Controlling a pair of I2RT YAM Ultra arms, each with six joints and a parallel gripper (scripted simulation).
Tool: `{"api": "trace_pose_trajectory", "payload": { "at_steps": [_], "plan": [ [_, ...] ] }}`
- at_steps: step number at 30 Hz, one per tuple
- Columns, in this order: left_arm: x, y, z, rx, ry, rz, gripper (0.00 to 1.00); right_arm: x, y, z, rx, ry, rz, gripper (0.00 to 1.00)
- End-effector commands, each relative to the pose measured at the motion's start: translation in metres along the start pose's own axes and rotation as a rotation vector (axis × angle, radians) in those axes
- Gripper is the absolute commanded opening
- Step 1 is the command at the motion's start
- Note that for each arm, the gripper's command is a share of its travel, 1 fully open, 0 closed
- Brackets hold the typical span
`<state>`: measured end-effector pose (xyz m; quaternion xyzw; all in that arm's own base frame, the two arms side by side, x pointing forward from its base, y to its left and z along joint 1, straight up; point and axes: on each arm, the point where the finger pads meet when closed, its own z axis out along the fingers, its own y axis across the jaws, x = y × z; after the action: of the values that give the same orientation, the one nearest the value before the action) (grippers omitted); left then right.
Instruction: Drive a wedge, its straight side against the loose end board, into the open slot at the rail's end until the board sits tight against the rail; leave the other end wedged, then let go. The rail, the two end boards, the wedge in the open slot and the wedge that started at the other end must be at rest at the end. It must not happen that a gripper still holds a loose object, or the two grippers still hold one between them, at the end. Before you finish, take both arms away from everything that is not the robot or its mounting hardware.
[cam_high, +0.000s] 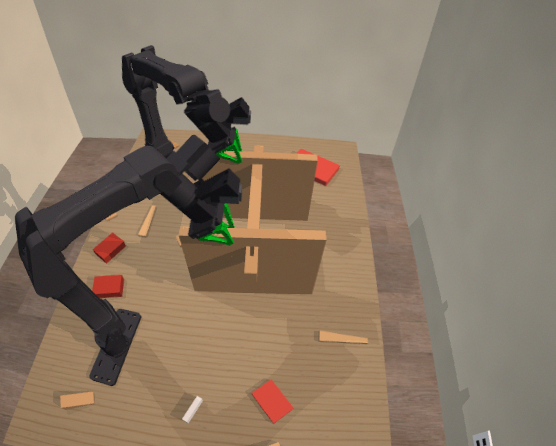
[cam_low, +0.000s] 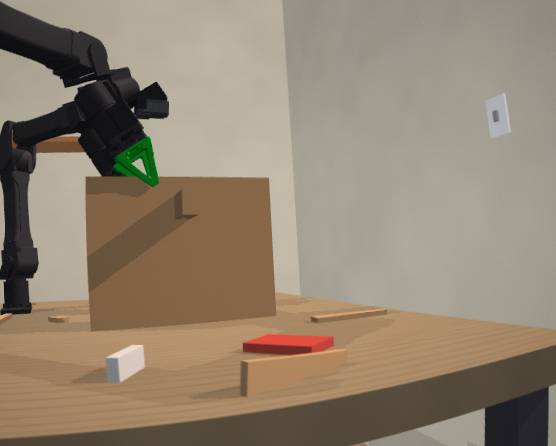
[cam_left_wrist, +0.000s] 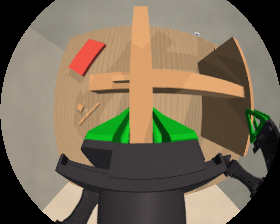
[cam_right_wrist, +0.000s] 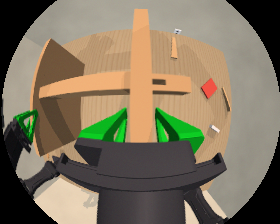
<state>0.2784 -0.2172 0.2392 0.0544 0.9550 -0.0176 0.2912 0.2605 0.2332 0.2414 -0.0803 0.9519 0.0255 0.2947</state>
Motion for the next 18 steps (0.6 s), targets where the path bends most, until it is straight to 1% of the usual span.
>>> {"api": "trace_pose_trajectory", "payload": {
  "at_steps": [1,3,4,6,8,9,12,13,15,16,18],
  "plan": [
    [-0.014,0.001,-0.017,0.027,-0.072,-0.016,0.00,-0.010,0.001,-0.011,-0.001,-0.024,-0.001,0.39],
    [-0.014,0.001,-0.017,0.027,-0.072,-0.016,0.00,-0.014,0.000,-0.018,-0.008,-0.034,0.004,0.39],
    [-0.014,0.001,-0.017,0.027,-0.072,-0.016,0.00,-0.019,0.000,-0.026,-0.033,-0.066,0.022,0.39],
    [-0.014,0.001,-0.017,0.027,-0.072,-0.016,0.00,-0.016,0.001,-0.018,-0.019,-0.046,0.011,0.39],
    [-0.014,0.001,-0.017,0.027,-0.072,-0.016,0.00,-0.016,0.001,-0.019,-0.019,-0.047,0.012,0.39],
    [-0.014,0.001,-0.017,0.027,-0.072,-0.016,0.00,-0.013,0.000,-0.016,0.016,-0.002,-0.014,0.39],
    [-0.014,0.001,-0.017,0.027,-0.072,-0.016,0.00,-0.021,-0.002,-0.032,0.007,-0.012,-0.007,0.39],
    [-0.014,0.001,-0.017,0.027,-0.072,-0.016,0.00,-0.029,0.003,-0.035,-0.020,-0.048,0.013,0.39],
    [-0.014,0.001,-0.017,0.027,-0.072,-0.016,0.00,-0.029,0.003,-0.035,-0.020,-0.048,0.013,0.39],
    [-0.014,0.001,-0.017,0.027,-0.072,-0.016,0.00,-0.024,-0.003,-0.036,0.015,-0.005,-0.006,0.39],
    [-0.014,0.001,-0.017,0.027,-0.072,-0.016,0.00,-0.028,-0.002,-0.044,0.014,-0.003,-0.010,0.39]
  ]
}}
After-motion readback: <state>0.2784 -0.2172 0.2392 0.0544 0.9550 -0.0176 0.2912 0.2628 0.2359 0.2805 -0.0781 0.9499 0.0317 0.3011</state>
